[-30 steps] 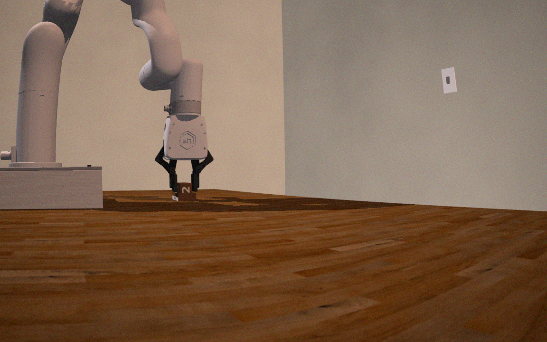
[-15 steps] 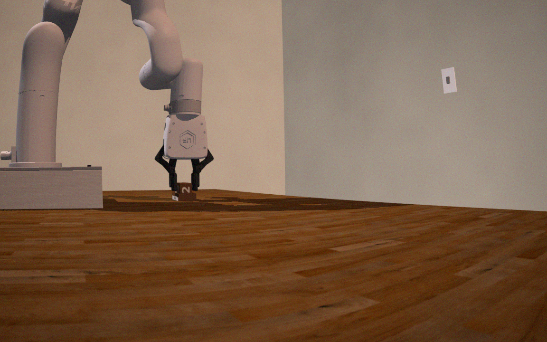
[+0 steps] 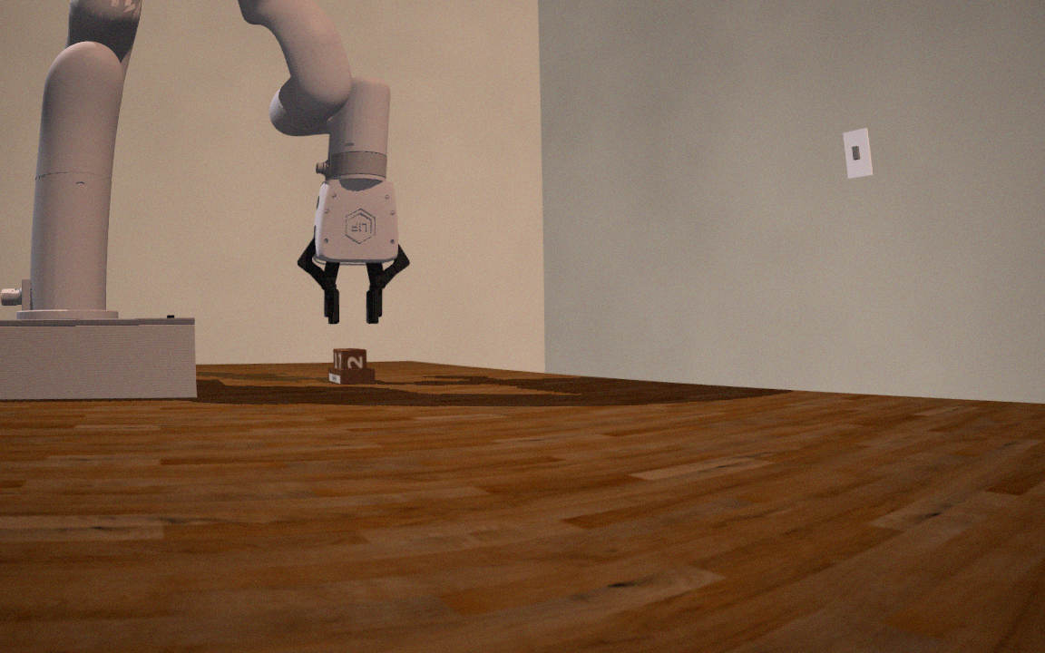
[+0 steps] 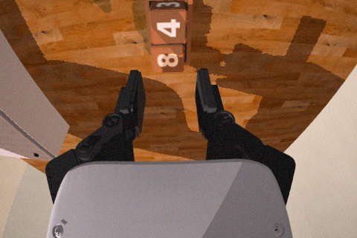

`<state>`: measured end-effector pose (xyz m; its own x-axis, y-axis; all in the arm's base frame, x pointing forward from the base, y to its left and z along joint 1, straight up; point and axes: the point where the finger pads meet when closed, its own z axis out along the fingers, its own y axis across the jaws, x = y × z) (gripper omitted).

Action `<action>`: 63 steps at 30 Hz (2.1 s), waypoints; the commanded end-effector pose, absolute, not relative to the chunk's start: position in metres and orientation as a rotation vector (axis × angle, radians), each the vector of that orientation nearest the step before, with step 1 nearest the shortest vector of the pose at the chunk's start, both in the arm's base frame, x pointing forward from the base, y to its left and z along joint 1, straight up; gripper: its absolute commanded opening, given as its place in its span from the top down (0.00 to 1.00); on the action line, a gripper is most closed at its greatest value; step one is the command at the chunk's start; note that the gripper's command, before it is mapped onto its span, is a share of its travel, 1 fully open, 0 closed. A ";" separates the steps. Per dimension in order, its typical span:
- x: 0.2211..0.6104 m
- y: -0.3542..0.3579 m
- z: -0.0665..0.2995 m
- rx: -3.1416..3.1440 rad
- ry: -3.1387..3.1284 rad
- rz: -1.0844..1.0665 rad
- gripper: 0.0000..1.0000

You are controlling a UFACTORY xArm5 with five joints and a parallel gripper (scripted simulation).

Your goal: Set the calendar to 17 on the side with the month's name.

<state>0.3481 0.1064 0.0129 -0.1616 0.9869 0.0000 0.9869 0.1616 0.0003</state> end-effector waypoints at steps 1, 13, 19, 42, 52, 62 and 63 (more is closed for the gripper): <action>0.347 0.106 0.039 2.035 2.395 -0.002 0.53; 0.347 0.106 0.054 2.035 2.395 -0.002 0.00; 0.347 0.106 0.054 2.035 2.395 -0.002 0.00; 0.347 0.107 0.068 2.035 2.395 -0.002 0.00; 0.347 0.107 0.101 2.035 2.395 -0.002 0.00; 0.347 0.107 0.123 2.035 2.395 -0.002 0.00; 0.347 0.107 0.123 2.035 2.395 -0.002 0.00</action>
<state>0.3468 0.1069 0.1156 -0.1615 0.9869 -0.0004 0.9869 0.1615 -0.0027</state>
